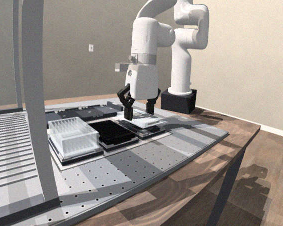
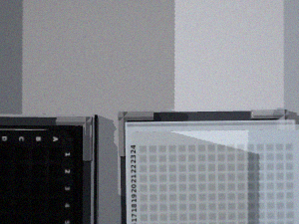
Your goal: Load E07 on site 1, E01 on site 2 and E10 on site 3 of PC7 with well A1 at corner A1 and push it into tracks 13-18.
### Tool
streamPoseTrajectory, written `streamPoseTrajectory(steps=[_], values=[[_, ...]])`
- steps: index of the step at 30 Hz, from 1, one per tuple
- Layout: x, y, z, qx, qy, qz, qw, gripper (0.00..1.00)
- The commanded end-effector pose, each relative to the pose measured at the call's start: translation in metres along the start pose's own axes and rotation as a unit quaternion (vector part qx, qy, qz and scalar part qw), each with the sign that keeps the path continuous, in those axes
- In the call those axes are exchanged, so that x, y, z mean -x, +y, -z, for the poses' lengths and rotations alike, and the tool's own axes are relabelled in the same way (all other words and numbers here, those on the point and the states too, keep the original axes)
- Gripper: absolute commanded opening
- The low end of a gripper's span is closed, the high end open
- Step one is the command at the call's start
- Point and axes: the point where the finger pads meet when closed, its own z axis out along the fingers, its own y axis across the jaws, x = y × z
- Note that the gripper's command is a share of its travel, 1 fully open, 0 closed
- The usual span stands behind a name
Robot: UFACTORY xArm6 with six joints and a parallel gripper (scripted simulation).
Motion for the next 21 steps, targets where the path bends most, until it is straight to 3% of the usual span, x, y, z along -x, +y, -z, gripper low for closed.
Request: streamPoseTrajectory(steps=[1,21], values=[[0.000,-0.001,0.001,-0.001,0.000,0.000,1.000,0.00],[0.000,-0.001,0.029,-0.001,0.000,0.000,1.000,0.00]])
